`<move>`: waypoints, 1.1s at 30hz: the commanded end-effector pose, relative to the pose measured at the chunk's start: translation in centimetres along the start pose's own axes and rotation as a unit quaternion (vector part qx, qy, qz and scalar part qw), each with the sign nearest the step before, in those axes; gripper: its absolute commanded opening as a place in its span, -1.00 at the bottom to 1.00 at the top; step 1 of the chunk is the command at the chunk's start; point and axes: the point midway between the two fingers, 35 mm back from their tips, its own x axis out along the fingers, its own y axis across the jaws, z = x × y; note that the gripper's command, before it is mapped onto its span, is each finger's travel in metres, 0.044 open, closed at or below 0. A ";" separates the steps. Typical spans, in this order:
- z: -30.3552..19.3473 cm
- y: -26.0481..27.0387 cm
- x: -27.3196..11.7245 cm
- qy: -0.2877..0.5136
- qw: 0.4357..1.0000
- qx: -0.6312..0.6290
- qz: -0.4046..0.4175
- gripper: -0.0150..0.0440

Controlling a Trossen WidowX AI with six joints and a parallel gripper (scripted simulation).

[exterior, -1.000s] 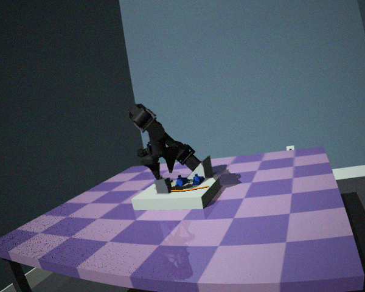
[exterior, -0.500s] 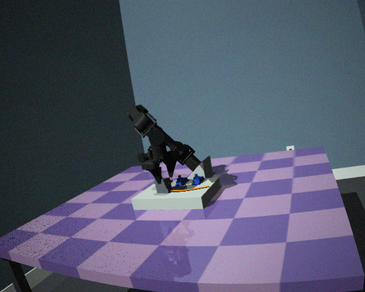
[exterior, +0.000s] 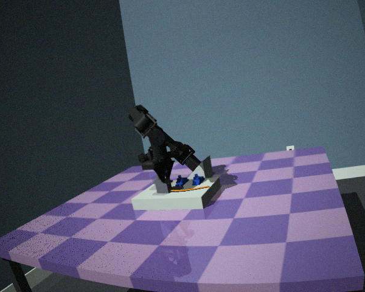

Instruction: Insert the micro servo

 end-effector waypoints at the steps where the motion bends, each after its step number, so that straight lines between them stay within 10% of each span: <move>1: 0.0 0.0 -0.2 -0.001 1.000 -0.002 0.001 -0.45; 33: 4.2 -1.0 -2.9 -0.002 1.000 -0.003 0.000 -0.49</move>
